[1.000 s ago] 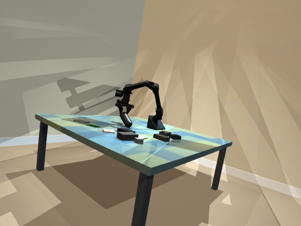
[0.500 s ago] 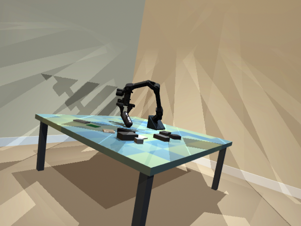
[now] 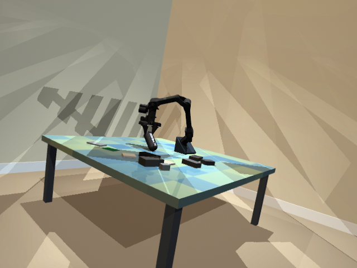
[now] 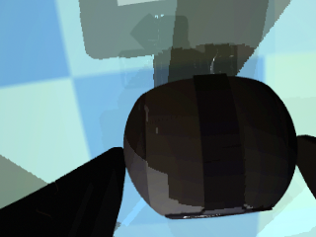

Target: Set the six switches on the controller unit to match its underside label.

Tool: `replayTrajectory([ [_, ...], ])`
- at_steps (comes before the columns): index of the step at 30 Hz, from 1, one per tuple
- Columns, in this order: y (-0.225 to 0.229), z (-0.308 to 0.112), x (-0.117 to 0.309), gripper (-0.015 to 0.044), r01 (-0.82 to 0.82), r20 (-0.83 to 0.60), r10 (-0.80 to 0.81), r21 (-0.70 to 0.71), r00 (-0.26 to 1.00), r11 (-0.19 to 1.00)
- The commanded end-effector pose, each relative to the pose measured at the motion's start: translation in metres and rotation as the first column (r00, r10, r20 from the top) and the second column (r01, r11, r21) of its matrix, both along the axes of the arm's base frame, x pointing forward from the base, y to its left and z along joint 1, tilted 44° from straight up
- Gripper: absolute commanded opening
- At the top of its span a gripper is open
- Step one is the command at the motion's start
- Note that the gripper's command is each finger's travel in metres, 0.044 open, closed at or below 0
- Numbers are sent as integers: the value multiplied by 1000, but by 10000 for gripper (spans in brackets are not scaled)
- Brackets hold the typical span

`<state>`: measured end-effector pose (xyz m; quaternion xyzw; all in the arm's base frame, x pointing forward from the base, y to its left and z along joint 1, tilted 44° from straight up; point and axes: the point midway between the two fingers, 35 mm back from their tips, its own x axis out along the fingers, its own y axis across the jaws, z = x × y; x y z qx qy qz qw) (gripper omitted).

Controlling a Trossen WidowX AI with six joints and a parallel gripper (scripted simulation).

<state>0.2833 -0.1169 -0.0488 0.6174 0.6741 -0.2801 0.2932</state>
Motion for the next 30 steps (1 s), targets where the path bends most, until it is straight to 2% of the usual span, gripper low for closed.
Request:
replayTrajectory([
  [1, 5, 5, 0, 336, 5, -6, -5, 14, 1000, 1000],
  [30, 15, 26, 0, 336, 5, -6, -5, 16, 1000, 1000],
])
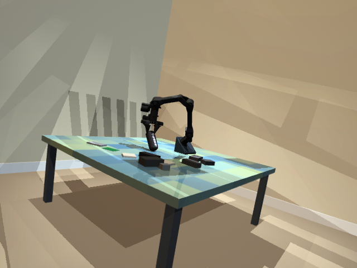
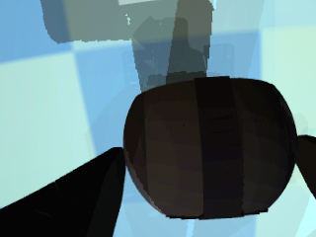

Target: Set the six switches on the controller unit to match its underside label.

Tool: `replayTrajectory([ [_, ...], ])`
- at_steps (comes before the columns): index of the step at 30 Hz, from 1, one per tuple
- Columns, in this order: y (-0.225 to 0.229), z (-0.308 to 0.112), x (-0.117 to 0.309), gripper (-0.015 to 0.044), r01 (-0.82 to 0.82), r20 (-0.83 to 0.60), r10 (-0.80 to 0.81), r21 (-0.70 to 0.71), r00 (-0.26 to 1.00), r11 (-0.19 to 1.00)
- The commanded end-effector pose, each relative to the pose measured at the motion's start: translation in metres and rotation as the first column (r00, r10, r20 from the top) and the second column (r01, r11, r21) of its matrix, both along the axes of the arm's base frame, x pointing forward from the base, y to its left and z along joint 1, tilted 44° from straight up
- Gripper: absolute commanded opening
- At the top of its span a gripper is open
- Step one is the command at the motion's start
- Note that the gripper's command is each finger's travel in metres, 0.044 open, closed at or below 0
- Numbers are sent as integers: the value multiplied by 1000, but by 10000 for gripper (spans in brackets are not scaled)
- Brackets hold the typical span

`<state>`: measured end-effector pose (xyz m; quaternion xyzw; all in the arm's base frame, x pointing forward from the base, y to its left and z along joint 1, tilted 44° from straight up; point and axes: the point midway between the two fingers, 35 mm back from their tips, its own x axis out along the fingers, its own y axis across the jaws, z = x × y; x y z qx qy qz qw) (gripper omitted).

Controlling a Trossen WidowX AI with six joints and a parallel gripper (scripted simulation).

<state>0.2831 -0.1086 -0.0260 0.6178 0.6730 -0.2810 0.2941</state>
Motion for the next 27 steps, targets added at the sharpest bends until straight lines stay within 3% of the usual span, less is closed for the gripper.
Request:
replayTrajectory([
  [1, 7, 4, 0, 336, 3, -7, -3, 18, 1000, 1000],
  [27, 20, 21, -1, 337, 3, -8, -3, 19, 1000, 1000],
])
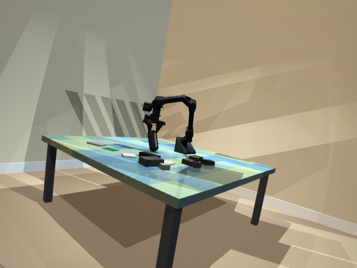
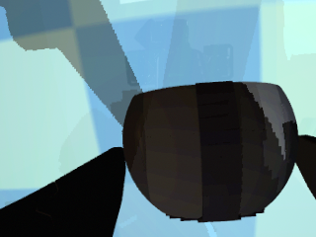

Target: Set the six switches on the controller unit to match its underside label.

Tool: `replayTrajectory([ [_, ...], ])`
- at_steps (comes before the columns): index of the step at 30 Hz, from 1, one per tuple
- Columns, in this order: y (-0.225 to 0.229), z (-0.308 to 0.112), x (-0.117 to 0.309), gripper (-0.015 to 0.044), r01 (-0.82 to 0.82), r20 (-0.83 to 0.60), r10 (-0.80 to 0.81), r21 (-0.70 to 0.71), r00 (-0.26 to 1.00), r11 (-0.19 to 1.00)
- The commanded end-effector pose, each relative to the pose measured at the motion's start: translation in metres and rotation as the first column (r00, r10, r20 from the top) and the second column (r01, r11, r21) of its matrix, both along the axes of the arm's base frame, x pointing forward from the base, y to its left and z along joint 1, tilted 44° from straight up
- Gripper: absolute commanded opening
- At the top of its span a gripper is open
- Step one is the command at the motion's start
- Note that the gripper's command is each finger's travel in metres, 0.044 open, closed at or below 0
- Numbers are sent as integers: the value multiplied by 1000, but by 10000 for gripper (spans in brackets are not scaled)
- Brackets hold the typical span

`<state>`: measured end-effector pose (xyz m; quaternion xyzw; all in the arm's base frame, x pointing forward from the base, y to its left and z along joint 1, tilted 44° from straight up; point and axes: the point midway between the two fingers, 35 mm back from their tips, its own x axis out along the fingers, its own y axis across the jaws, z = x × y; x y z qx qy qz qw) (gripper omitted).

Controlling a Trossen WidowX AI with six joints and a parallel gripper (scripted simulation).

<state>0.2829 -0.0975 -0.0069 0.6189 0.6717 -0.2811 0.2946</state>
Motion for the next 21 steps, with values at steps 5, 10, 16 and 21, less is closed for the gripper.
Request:
replayTrajectory([
  [5, 11, 5, -1, 338, 0, -10, 0, 21, 1000, 1000],
  [10, 14, 8, -1, 338, 0, -10, 0, 21, 1000, 1000],
  [16, 18, 13, -1, 338, 0, -10, 0, 21, 1000, 1000],
  [21, 23, 17, -1, 338, 0, -10, 0, 22, 1000, 1000],
])
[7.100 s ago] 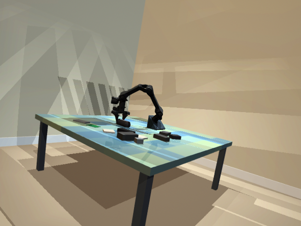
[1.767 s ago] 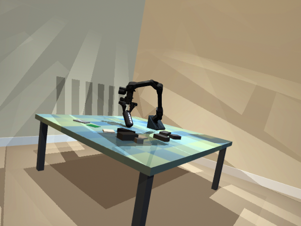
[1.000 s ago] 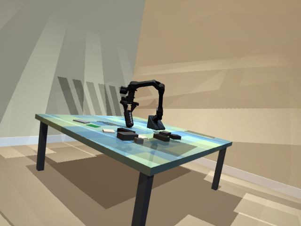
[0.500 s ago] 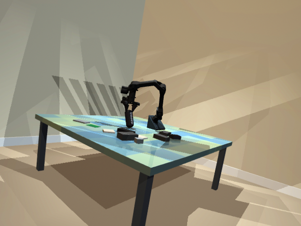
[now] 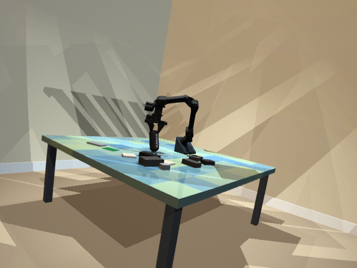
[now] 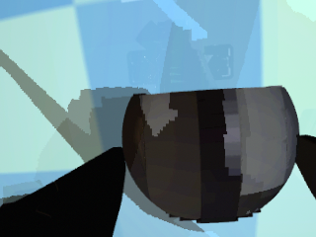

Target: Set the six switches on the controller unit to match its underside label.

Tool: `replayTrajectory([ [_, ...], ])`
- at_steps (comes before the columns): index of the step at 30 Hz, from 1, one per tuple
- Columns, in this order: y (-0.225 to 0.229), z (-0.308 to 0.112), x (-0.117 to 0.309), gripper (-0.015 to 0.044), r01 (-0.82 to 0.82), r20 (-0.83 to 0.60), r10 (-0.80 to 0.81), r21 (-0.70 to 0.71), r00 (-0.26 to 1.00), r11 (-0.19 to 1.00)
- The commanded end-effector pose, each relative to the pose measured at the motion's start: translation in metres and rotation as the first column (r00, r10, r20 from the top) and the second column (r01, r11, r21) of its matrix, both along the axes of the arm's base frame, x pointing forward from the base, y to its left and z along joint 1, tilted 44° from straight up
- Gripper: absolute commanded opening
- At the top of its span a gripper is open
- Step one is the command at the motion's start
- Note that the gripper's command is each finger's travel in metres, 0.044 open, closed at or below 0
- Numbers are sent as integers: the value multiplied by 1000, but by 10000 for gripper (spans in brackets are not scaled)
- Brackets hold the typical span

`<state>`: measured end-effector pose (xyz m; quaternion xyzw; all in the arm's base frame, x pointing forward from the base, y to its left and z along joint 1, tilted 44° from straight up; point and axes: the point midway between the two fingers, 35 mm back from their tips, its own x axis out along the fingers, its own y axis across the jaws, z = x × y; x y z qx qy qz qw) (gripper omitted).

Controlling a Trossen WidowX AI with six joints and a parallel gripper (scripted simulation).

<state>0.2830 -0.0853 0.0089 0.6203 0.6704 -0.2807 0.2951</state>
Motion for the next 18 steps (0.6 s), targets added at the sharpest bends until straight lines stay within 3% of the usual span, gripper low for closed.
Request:
replayTrajectory([
  [1, 11, 2, -1, 338, -3, -13, 3, 22, 1000, 1000],
  [18, 26, 17, -2, 338, -3, -13, 3, 23, 1000, 1000],
])
